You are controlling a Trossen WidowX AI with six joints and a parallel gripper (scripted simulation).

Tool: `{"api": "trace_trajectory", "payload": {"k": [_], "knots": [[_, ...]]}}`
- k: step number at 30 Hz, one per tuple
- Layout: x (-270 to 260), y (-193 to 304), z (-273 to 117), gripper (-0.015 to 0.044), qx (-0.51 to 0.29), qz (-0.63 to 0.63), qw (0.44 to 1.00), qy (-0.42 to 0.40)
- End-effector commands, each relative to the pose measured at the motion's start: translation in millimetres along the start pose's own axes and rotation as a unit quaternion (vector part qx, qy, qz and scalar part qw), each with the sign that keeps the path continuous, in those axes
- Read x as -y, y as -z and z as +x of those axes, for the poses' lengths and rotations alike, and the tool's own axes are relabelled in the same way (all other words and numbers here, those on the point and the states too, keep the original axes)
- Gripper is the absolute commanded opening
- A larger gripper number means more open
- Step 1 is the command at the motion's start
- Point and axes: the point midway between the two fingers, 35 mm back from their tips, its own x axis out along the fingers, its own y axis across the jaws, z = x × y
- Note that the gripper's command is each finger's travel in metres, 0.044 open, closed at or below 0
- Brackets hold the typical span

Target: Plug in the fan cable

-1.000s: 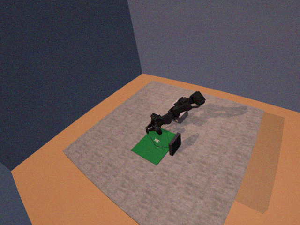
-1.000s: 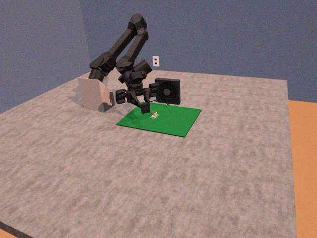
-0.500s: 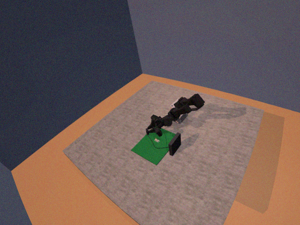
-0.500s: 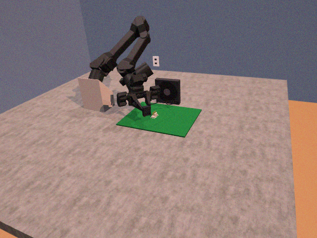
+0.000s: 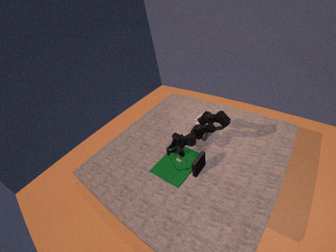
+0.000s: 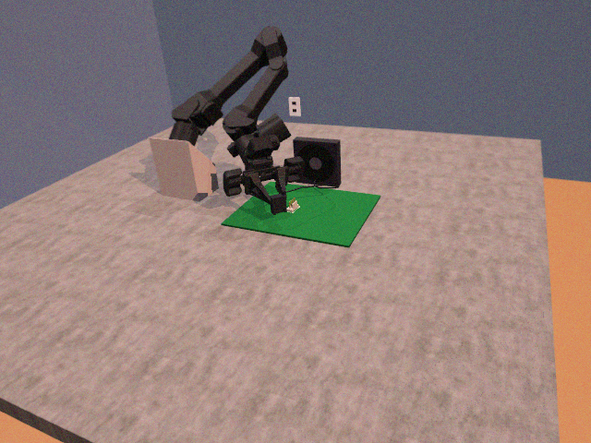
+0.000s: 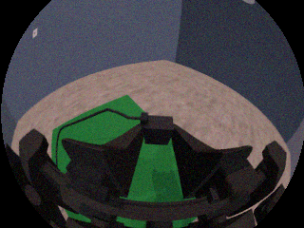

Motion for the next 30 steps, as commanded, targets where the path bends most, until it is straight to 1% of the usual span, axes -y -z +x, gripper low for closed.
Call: {"api": "trace_trajectory", "payload": {"k": [1, 30], "knots": [[1.3, 3.6, 2.0, 0.0000, 0.002, 0.003, 1.000, 0.003], [1.2, 27.9, 11.3, 0.0000, 0.001, 0.003, 1.000, 0.003]]}}
